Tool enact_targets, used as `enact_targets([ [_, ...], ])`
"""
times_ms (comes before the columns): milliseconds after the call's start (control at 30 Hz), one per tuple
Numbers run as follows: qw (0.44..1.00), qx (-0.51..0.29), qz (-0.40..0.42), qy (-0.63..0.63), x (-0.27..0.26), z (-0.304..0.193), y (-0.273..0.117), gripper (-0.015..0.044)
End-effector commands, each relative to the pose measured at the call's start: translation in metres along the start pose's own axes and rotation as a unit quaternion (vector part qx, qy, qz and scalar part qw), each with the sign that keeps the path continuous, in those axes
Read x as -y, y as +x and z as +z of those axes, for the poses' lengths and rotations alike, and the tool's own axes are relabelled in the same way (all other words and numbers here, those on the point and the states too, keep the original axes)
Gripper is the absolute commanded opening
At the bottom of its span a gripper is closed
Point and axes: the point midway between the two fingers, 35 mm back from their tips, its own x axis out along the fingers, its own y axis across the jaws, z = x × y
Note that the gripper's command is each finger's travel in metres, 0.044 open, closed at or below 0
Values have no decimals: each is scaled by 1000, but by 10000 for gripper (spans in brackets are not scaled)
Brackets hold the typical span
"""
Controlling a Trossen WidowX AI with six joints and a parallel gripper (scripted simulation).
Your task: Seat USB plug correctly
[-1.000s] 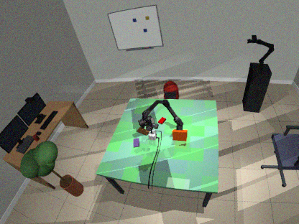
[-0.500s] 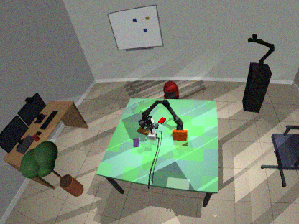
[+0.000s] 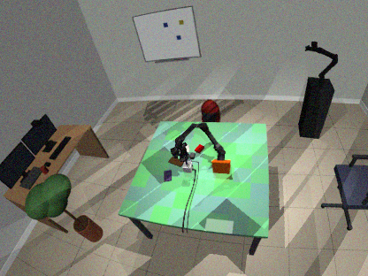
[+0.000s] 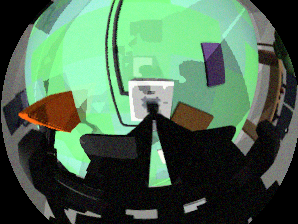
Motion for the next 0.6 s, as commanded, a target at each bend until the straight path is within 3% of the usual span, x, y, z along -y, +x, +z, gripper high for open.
enact_targets([
  [0,1000,-4,-1,2,0,-1,1,0],
  [567,1000,-8,-1,6,0,-2,3,0],
])
